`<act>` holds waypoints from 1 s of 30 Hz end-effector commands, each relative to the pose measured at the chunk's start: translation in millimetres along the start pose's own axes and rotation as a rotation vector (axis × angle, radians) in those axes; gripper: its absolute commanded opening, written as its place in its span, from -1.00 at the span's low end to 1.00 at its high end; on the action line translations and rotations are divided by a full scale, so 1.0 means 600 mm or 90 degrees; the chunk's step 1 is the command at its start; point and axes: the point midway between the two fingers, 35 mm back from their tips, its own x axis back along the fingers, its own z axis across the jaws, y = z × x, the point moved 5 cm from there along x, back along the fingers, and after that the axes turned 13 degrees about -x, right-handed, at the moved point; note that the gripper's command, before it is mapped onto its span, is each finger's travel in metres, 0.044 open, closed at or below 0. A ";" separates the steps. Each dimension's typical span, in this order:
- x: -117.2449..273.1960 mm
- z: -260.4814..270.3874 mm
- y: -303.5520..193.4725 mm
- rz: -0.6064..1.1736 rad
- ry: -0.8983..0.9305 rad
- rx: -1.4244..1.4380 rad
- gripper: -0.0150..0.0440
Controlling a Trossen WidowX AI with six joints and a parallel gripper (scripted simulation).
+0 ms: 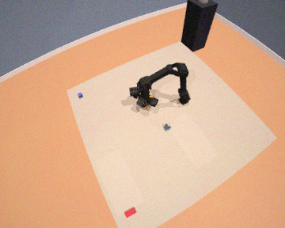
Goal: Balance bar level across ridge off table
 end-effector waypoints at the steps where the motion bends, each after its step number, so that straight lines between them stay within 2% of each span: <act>1: 0.023 -0.001 0.002 -0.004 -0.003 0.001 -0.49; 30: 0.147 0.005 -0.006 -0.006 -0.002 0.003 -0.49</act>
